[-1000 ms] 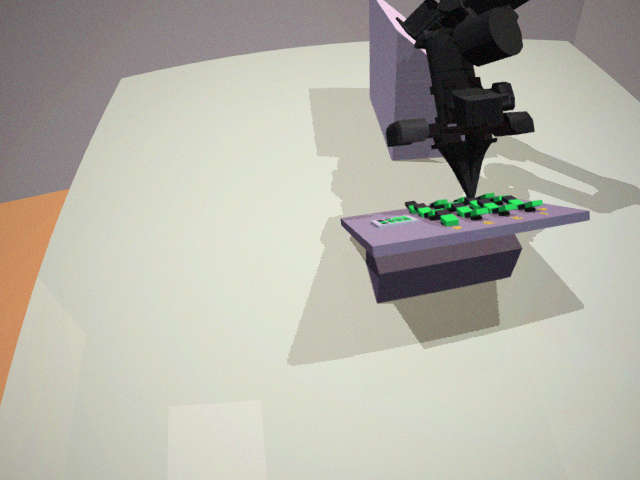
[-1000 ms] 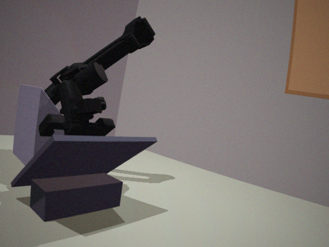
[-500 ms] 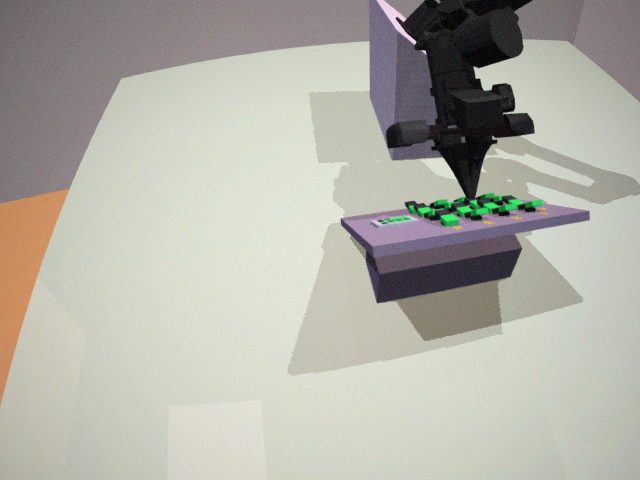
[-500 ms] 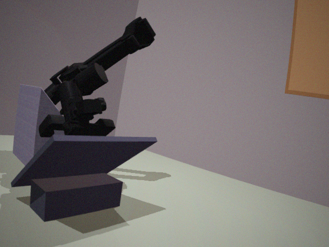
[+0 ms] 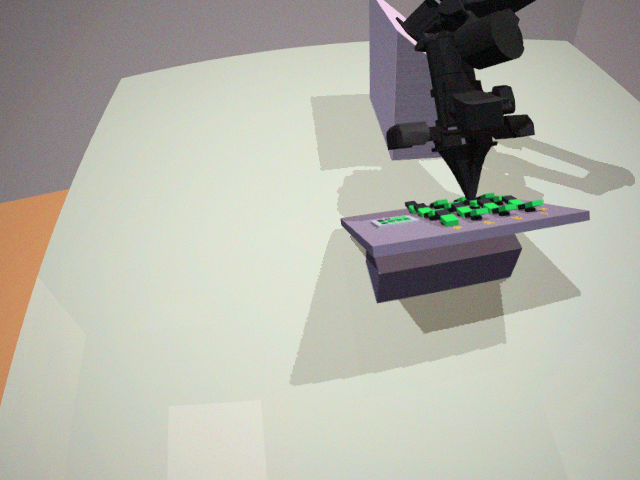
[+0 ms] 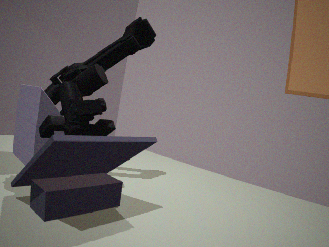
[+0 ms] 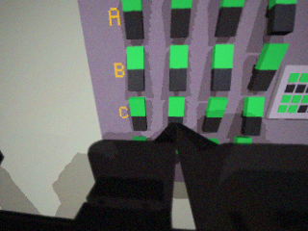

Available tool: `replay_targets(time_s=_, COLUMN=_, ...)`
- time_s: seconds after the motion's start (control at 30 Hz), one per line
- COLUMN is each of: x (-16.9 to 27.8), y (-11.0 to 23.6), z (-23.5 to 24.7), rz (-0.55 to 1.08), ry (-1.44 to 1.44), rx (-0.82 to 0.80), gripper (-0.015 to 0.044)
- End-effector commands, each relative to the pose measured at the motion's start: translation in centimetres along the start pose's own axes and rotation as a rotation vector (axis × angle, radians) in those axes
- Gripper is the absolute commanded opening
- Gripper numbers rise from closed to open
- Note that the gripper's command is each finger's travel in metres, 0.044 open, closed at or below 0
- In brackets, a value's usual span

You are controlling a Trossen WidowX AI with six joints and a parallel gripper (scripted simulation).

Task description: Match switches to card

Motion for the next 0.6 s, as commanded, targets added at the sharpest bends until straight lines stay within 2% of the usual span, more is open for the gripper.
replay_targets(time_s=0.0, x=-0.1, y=-0.1, z=0.0, rz=-0.005, ry=0.000, rx=0.003, gripper=0.0000)
replay_targets(time_s=0.3, x=-0.1, y=0.3, z=-0.1, rz=0.005, ry=-0.003, rx=0.003, gripper=0.0000)
replay_targets(time_s=0.57, x=-0.8, y=4.1, z=-0.5, rz=0.031, ry=-0.014, rx=0.011, gripper=0.0000)
Point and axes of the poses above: the point midway between the two fingers, 35 mm back from their tips, its own y axis back along the fingers, its own z axis across the jaws, x = y × z, the point moved 9 cm from there along y, back along the fingers, and after that the axes turned 8 degrees about y, right-handed, at the moved point
